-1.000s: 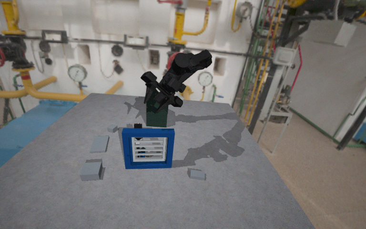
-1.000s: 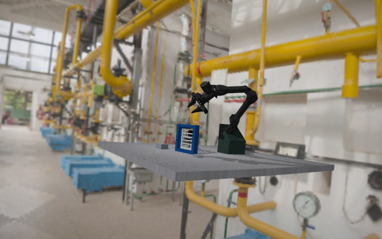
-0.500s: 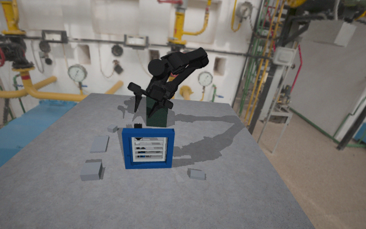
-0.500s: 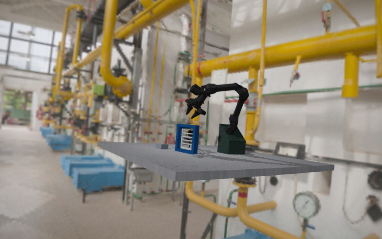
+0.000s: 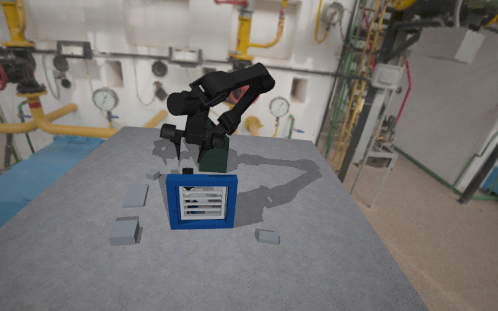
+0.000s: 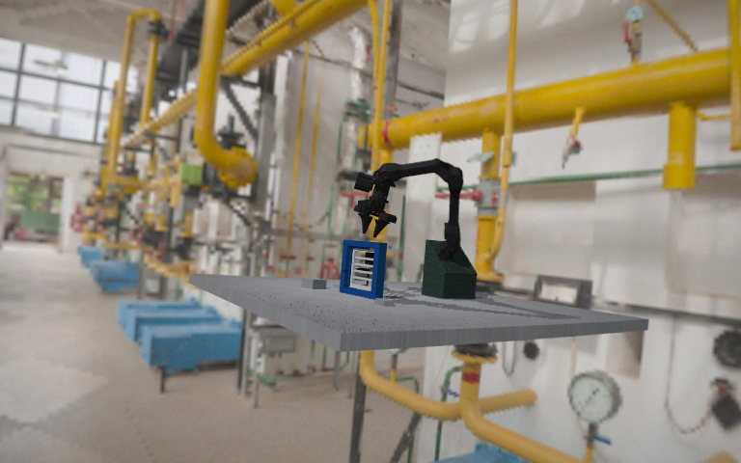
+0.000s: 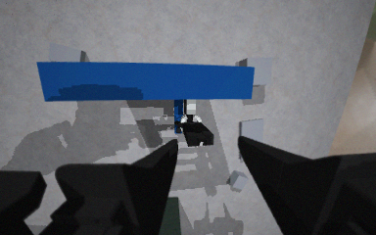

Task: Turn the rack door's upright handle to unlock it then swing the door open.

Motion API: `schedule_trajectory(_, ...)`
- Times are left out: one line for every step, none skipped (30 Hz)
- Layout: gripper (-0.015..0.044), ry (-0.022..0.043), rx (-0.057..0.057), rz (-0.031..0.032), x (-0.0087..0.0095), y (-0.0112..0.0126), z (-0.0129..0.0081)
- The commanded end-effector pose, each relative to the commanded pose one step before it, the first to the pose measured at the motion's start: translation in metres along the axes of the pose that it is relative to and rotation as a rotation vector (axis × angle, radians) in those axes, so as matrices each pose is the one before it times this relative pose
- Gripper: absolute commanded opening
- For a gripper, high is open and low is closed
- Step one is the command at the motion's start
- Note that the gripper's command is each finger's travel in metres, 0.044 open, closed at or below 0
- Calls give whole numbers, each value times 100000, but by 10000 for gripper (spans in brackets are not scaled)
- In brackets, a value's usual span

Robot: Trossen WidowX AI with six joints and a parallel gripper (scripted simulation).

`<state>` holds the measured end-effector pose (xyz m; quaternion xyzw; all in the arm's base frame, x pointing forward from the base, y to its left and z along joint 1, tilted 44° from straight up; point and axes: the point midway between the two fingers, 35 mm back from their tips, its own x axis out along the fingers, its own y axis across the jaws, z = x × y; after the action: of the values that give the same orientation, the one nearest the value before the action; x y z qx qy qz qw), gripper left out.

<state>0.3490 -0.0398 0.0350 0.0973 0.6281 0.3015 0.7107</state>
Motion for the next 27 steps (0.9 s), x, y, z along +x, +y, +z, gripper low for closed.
schedule_trajectory(280,3337,2937,8743,657,-375,-633)
schedule_trajectory(280,765,759,1958,147,-80,-149)
schedule_trajectory(280,728,770,1965,141,-82,-145)
schedule_trajectory(280,692,782,1973,136,-83,-140)
schedule_trajectory(280,656,793,1979,131,-84,-135)
schedule_trajectory(280,513,661,1635,103,-71,-107)
schedule_trajectory(280,296,400,983,60,-43,-63)
schedule_trajectory(280,97,134,328,20,-15,-21)
schedule_trajectory(280,0,0,0,0,0,0)
schedule_trajectory(280,0,0,0,0,0,0)
schedule_trajectory(280,0,0,0,0,0,0)
schedule_trajectory(280,-1,0,-2,27,-2,3)
schedule_trajectory(280,-2,0,-5,80,-5,8)
schedule_trajectory(280,-3,1,-7,133,-8,13)
schedule_trajectory(280,-4,1,-8,162,-9,16)
schedule_trajectory(280,-4,0,-8,162,-9,15)
schedule_trajectory(280,-4,0,-7,162,-8,14)
schedule_trajectory(280,-4,0,-6,162,-8,13)
schedule_trajectory(280,-4,0,-5,162,-7,13)
schedule_trajectory(280,-4,0,-5,162,-6,12)
schedule_trajectory(280,-4,0,-4,162,-6,11)
schedule_trajectory(280,-4,0,-3,162,-5,10)
schedule_trajectory(280,-4,0,-3,162,-5,10)
schedule_trajectory(280,-4,-1,-2,162,-4,9)
schedule_trajectory(280,-4,-1,-1,162,-4,8)
schedule_trajectory(280,-3,-1,0,162,-3,7)
schedule_trajectory(280,-3,-1,0,161,-3,7)
